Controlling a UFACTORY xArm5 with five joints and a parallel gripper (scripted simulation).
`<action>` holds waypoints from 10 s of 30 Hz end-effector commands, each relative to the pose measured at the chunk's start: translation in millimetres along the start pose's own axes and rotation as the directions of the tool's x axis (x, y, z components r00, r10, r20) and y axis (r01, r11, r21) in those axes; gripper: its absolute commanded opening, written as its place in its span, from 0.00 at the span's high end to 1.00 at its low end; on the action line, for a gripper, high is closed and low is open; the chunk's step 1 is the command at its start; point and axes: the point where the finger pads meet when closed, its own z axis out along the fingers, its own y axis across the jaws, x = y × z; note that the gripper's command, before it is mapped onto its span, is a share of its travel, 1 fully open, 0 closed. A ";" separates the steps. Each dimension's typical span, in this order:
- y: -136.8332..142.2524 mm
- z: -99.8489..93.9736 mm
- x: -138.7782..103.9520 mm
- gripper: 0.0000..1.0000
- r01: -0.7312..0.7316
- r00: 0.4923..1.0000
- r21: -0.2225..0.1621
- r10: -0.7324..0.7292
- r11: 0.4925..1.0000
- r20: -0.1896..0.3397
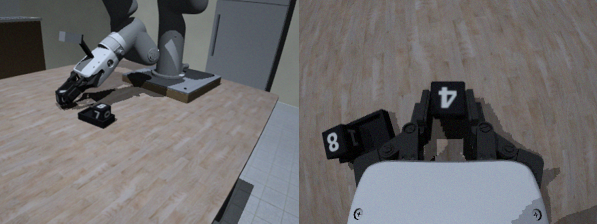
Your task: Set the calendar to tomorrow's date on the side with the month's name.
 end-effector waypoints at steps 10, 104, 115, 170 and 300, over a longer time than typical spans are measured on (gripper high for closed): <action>-0.3 5.2 -6.7 0.71 0.000 1.000 0.001 0.000 1.000 -0.005; 2.6 8.3 -11.1 0.71 0.025 1.000 -0.006 -0.025 1.000 -0.002; 2.6 8.3 -11.1 0.71 0.025 1.000 -0.006 -0.025 1.000 -0.002; 2.8 6.6 -8.8 0.29 0.025 1.000 -0.006 -0.025 1.000 -0.002; -3.3 -25.8 61.6 0.29 0.006 0.658 0.008 -0.010 1.000 0.753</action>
